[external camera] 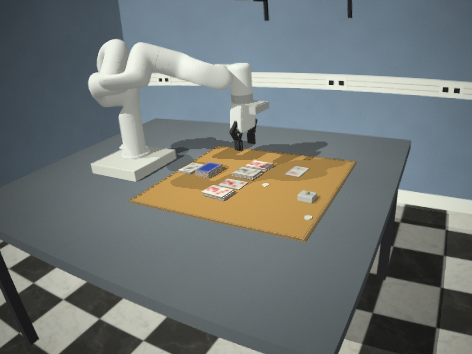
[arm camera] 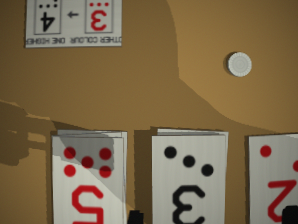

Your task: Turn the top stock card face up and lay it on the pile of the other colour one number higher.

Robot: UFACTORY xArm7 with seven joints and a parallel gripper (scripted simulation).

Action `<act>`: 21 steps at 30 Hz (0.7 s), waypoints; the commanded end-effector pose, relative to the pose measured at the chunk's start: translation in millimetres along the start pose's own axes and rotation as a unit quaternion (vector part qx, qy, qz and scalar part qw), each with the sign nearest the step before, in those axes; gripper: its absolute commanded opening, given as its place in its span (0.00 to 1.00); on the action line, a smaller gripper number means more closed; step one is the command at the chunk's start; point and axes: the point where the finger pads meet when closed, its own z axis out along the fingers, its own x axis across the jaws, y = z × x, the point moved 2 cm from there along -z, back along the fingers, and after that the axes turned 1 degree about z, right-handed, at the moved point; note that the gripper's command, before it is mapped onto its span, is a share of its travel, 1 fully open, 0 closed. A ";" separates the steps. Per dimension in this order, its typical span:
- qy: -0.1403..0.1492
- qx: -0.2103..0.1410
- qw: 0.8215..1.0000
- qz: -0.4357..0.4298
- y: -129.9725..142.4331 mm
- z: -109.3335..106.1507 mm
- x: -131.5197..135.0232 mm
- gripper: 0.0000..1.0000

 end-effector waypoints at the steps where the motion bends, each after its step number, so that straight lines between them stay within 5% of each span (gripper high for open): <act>1: -0.001 0.002 1.000 0.000 -1.1 -6.2 -0.7 0.87; 3: -0.001 0.002 1.000 0.000 -1.0 -6.4 -0.7 0.87; 4: -0.001 0.002 1.000 0.000 -1.0 -6.4 -0.7 1.00; 21: -0.001 0.002 1.000 0.000 -1.0 -6.4 -0.7 1.00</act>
